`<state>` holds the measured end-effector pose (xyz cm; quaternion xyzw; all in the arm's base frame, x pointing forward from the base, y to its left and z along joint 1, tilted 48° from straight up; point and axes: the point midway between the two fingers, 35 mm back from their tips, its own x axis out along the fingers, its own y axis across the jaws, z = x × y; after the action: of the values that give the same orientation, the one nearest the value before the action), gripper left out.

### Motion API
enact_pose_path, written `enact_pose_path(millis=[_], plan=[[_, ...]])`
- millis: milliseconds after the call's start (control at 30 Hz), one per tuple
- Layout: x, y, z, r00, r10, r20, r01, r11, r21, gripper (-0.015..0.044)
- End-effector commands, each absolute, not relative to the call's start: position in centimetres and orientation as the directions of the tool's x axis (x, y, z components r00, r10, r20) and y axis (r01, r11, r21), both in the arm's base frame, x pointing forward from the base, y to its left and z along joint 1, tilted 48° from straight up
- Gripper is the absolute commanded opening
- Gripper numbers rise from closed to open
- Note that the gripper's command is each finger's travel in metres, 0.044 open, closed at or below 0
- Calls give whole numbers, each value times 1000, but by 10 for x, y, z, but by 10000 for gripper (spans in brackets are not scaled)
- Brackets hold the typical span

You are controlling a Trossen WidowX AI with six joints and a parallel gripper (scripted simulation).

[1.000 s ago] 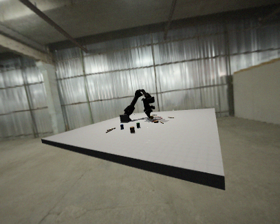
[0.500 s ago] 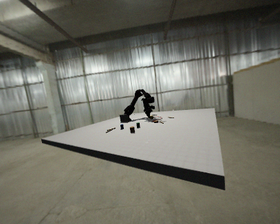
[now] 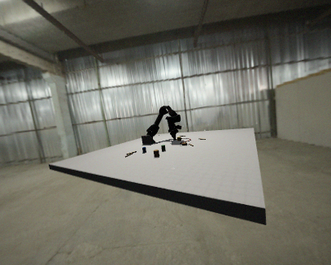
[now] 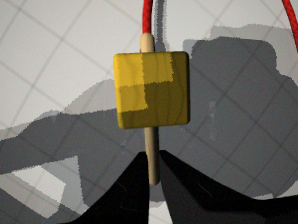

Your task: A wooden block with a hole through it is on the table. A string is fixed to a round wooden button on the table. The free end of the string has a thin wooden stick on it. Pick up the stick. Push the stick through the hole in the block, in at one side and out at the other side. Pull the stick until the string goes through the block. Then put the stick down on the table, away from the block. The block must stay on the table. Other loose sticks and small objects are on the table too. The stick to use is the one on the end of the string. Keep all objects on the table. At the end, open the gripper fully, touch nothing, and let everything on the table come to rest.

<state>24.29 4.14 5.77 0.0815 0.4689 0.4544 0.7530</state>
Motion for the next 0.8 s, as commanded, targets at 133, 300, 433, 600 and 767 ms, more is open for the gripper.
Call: enact_pose_path(millis=[133,300,433,600,767], plan=[[235,39,53,144,759,-635,-609,574,548,0],[232,38,50,145,758,-636,-609,575,547,0],[229,37,48,145,758,-636,-609,575,546,0],[226,35,46,146,757,-637,-608,576,546,0],[222,33,44,146,756,-638,-608,577,545,0]])
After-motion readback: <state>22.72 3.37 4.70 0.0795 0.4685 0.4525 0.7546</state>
